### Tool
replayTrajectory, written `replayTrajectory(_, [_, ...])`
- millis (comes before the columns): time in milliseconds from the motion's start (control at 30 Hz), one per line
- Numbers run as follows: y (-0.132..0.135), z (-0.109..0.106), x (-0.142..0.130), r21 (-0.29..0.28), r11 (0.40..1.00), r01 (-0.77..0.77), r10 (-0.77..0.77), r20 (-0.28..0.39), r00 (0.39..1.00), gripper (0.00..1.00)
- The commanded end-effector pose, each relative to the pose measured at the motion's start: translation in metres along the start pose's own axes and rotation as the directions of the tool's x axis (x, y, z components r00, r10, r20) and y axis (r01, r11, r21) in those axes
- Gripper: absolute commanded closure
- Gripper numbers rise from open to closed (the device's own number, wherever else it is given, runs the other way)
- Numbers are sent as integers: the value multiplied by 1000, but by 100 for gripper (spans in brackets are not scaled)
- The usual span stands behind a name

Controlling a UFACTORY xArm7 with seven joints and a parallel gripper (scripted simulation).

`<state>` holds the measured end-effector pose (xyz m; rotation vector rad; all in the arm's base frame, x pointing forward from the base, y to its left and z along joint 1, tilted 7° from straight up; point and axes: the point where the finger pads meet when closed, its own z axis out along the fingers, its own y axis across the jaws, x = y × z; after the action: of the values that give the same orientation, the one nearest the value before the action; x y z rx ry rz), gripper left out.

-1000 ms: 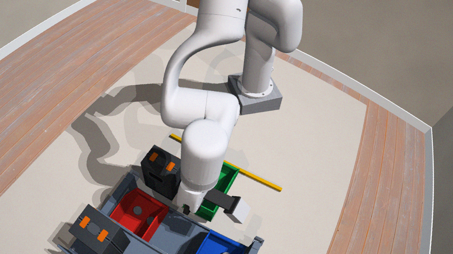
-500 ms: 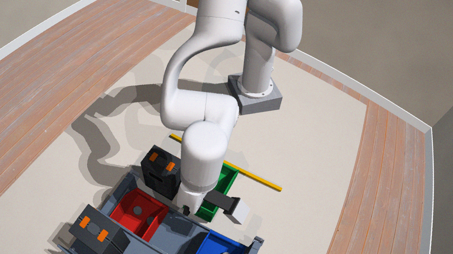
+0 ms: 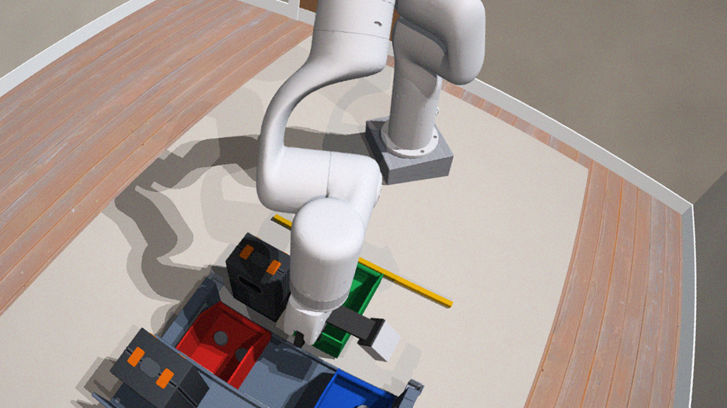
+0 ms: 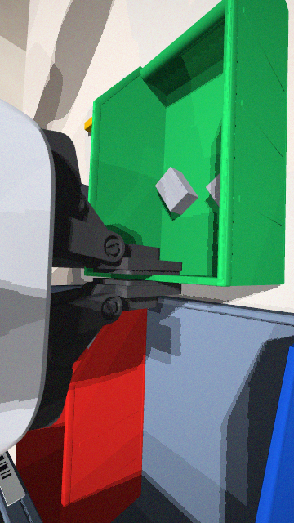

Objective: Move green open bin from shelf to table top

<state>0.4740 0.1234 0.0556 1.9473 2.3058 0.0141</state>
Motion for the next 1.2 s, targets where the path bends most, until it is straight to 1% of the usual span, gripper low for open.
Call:
replayTrajectory(0, [1, 0, 0, -4, 1000, 0, 0, 0, 1000, 100])
replayTrajectory(467, [1, 2, 0, -4, 1000, 0, 0, 0, 1000, 100])
replayTrajectory(500, [1, 2, 0, -4, 1000, 0, 0, 0, 1000, 67])
replayTrajectory(1167, [1, 2, 0, -4, 1000, 0, 0, 0, 1000, 67])
